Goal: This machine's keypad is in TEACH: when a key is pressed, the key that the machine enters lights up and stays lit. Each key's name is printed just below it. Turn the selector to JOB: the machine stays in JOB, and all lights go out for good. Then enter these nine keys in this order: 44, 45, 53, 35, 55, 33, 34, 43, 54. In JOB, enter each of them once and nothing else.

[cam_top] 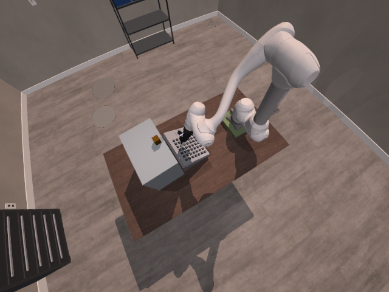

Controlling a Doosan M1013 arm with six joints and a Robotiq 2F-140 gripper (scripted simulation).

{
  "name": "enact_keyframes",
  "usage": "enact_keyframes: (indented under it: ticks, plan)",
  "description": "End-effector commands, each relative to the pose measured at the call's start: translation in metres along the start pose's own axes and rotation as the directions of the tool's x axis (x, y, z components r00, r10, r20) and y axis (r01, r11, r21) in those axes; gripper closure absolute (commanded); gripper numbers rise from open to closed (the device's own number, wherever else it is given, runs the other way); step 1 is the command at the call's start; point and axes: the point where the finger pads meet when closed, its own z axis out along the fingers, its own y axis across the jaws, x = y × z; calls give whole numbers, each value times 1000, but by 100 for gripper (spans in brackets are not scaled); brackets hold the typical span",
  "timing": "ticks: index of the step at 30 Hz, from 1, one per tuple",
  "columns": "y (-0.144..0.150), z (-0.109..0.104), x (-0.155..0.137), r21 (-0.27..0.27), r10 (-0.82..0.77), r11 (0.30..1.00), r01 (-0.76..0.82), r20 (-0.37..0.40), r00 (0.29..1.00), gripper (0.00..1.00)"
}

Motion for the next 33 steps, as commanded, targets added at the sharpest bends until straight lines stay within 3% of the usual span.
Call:
enact_keyframes:
  ticks: [1,26,33]
  plan:
    - [0,0,0,0,0,1000,0,0,1000,100]
    - [0,-2,0,0,0,1000,0,0,1000,100]
    - [0,-11,0,0,0,1000,0,0,1000,100]
